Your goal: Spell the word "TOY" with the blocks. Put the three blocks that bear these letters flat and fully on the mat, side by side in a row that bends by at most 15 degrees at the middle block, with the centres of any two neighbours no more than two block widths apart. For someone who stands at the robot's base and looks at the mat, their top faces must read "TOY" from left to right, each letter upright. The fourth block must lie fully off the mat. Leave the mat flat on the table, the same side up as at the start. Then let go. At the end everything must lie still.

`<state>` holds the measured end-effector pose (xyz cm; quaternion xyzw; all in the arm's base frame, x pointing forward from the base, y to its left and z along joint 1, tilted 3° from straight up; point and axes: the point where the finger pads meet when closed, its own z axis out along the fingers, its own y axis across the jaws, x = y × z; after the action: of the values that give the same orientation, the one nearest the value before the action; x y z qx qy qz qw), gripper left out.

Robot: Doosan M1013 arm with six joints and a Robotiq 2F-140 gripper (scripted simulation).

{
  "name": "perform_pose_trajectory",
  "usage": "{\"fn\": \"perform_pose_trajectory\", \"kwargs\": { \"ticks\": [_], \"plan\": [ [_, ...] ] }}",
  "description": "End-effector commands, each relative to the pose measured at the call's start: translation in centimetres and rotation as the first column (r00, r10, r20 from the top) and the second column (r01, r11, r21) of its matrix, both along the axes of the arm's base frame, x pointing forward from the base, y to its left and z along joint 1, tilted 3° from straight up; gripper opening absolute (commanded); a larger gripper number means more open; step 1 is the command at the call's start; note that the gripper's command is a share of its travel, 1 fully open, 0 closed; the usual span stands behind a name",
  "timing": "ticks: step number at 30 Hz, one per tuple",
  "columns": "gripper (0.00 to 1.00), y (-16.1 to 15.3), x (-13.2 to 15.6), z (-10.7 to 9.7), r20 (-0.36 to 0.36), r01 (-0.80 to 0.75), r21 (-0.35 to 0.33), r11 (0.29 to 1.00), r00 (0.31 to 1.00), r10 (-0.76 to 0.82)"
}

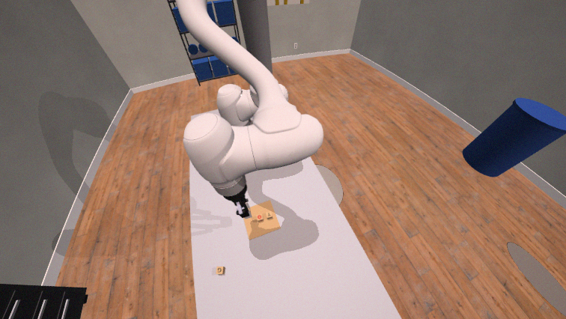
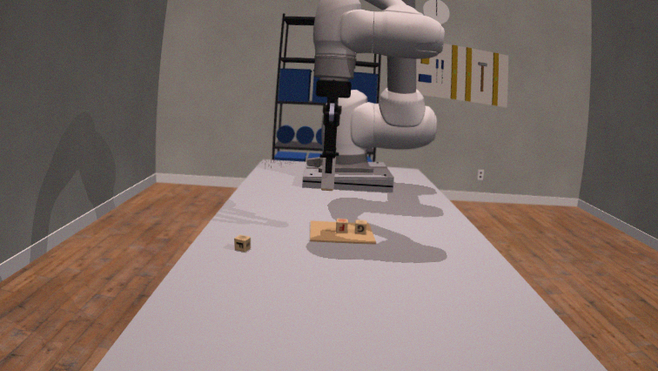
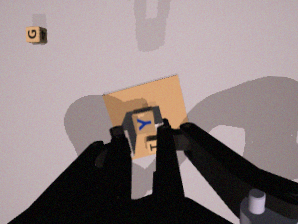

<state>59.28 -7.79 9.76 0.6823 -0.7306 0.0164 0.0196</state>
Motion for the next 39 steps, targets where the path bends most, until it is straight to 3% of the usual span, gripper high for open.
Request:
{"fn": "perform_pose_trajectory", "kwargs": {
  "ticks": [1, 16, 30, 39],
  "plan": [
    [0.13, -0.3, -0.4, 0.1, 0.006, 0.008, -0.003, 1.000, 1.000, -0.008],
    [0.13, -0.5, -0.4, -1.6, 0.006, 0.008, -0.003, 1.000, 1.000, -0.008],
    [0.13, -0.8, -0.3, -7.9, 0.006, 0.008, -0.003, 1.000, 1.000, -0.008],
    [0.13, -0.9, -0.3, -9.3, 0.006, 0.008, -0.003, 1.000, 1.000, -0.008]
  ]
}}
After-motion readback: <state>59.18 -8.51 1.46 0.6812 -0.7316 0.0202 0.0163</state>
